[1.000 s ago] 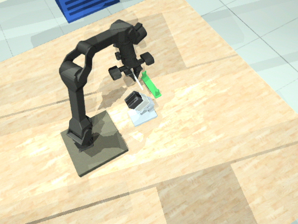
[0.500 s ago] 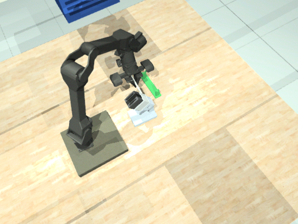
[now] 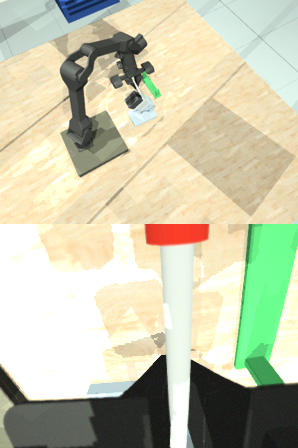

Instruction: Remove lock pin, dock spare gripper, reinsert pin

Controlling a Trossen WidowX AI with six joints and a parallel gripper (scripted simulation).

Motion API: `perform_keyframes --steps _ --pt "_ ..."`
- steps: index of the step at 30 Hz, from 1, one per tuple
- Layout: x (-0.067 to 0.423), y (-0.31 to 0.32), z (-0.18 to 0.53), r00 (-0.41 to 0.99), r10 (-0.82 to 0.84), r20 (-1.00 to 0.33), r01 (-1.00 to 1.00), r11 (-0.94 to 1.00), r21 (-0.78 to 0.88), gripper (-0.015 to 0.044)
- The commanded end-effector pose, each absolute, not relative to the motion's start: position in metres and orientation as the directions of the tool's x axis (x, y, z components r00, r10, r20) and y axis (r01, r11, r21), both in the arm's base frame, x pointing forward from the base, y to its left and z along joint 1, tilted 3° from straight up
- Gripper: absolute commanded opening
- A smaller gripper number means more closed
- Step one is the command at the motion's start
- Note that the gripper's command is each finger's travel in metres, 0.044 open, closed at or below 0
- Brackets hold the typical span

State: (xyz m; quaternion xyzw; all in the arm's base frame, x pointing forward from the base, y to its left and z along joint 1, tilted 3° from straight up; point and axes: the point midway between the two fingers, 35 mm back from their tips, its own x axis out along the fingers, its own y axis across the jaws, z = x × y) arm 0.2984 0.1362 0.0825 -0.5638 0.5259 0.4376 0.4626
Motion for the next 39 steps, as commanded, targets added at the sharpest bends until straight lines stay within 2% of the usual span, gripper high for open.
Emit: perform_keyframes --steps 1,39 --pt "0.297 0.133 0.081 0.063 -0.185 -0.981 -0.998 -0.021 -0.06 0.0" --pt "0.299 0.11 0.079 0.07 -0.184 -0.98 -0.998 -0.02 -0.067 0.0"
